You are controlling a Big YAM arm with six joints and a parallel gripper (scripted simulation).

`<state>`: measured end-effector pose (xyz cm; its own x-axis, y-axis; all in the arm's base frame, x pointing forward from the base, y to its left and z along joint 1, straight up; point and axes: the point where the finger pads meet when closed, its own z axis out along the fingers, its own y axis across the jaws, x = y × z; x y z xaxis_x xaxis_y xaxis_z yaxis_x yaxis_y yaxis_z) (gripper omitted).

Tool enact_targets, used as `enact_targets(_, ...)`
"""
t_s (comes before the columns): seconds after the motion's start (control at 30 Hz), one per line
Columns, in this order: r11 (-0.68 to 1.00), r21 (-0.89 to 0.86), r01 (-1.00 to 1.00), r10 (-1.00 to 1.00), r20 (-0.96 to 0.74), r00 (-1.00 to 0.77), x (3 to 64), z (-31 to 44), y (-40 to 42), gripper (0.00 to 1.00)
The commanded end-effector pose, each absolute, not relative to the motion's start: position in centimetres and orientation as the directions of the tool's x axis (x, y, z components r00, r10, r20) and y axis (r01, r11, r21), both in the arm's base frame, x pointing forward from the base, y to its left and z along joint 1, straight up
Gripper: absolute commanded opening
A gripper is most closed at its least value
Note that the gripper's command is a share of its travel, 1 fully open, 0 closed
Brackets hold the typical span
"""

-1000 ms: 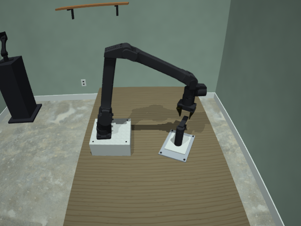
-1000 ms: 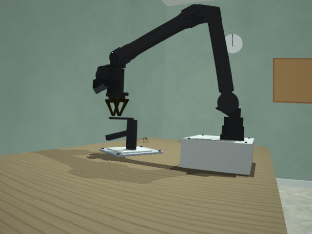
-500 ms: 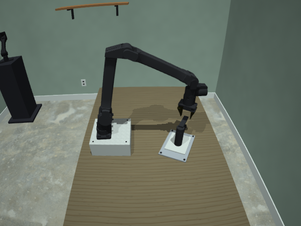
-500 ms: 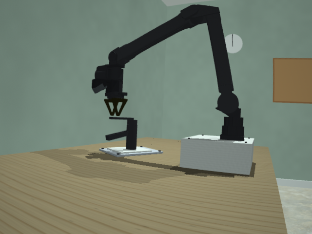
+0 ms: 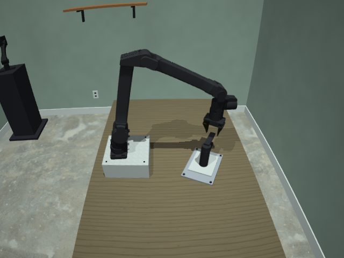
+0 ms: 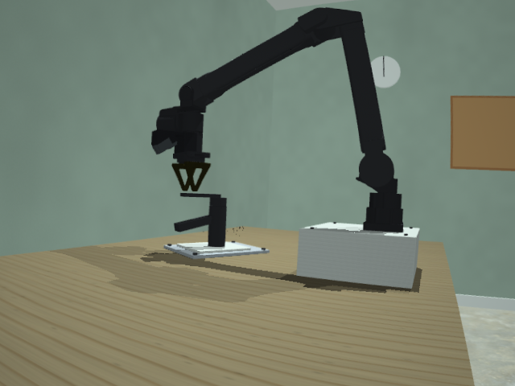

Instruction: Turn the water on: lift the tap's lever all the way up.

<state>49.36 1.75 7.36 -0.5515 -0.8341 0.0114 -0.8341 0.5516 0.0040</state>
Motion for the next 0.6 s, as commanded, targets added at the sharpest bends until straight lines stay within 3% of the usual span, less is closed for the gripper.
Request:
enact_targets(0.0,0.539,-0.026,-0.842,-0.842,-0.009,-0.539,50.62,8.35,1.76,0.62)
enact_targets(0.57,0.539,-0.026,-0.842,-0.842,-0.009,-0.539,50.44,8.35,1.75,0.62)
